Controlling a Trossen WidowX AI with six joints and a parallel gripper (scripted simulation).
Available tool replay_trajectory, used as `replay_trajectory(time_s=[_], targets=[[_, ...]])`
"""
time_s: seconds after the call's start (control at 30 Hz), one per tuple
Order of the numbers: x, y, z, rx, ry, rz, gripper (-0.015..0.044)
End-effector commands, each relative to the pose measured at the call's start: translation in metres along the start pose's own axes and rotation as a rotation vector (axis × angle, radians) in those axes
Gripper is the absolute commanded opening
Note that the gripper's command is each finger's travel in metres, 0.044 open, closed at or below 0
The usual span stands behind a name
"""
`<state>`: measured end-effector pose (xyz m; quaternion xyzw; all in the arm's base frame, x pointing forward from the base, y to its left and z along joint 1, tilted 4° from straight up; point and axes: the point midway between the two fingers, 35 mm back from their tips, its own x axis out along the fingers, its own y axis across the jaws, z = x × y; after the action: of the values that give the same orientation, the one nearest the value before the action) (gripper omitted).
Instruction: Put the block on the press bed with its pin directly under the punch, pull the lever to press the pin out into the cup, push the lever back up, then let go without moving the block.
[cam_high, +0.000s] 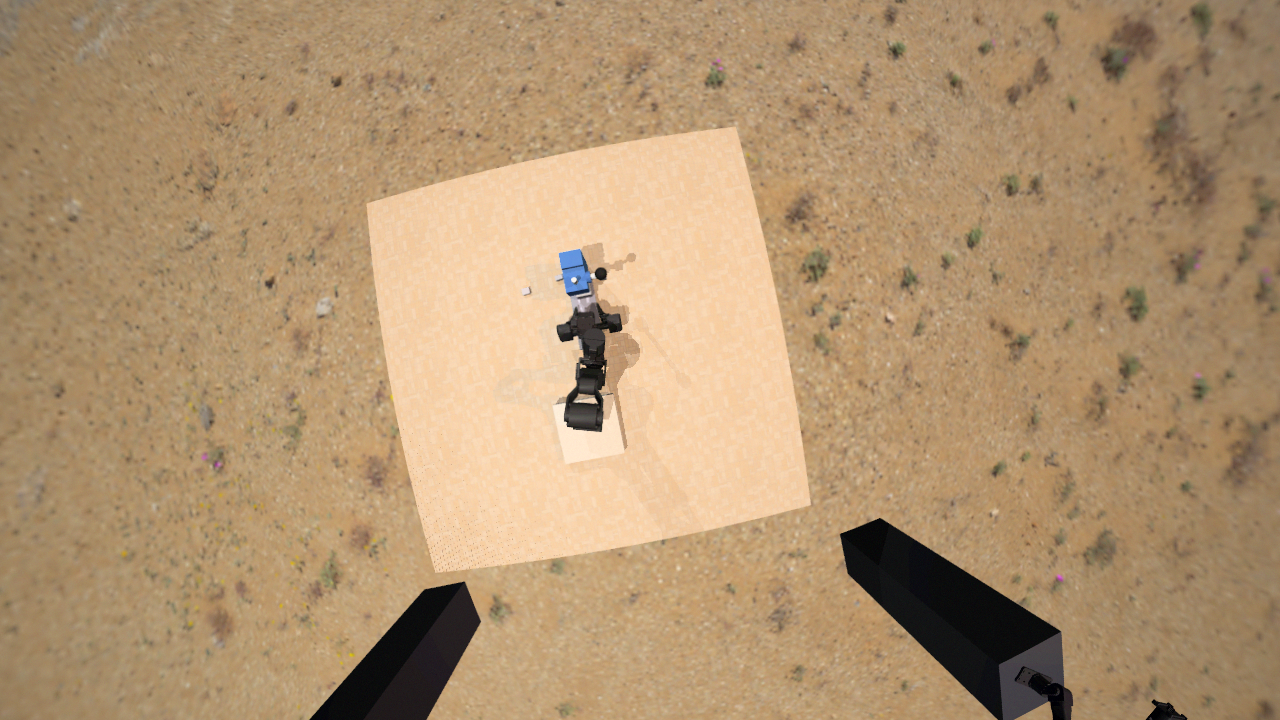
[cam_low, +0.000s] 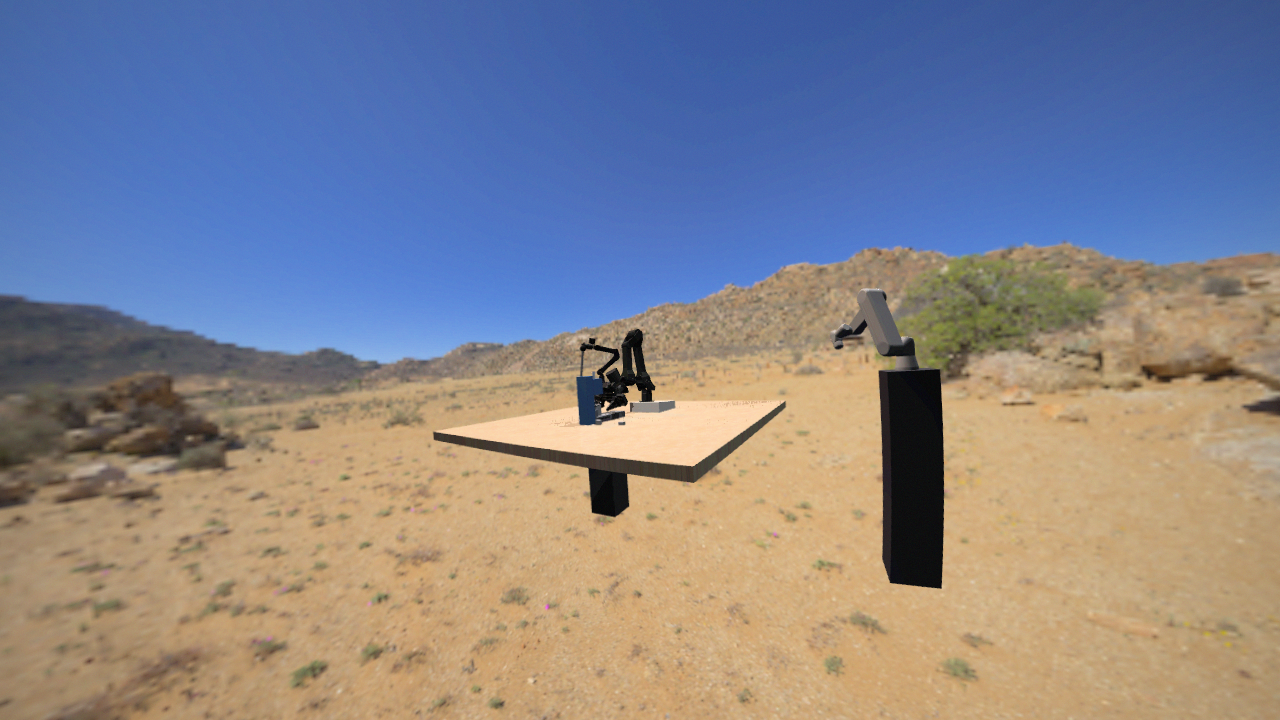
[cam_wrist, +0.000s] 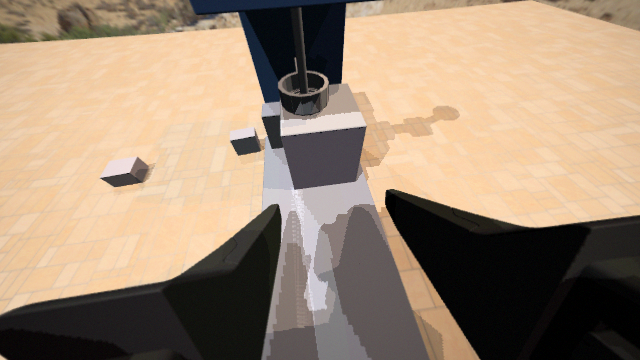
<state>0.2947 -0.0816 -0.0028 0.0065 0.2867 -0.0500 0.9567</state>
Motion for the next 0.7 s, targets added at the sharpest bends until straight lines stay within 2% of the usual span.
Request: replay_trajectory(time_s=[0.0,0.17,0.57,0.67], targets=[[0.000,0.000,0.000,0.000,0.000,0.000,0.0300],[-0.005,0.000,0.006,-0.005,-0.001,0.005,0.0300],[-0.058,0.000,0.037,-0.006,0.000,0.005,0.0300],[-0.060,0.001,0.038,-0.006,0.000,0.005,0.0300]])
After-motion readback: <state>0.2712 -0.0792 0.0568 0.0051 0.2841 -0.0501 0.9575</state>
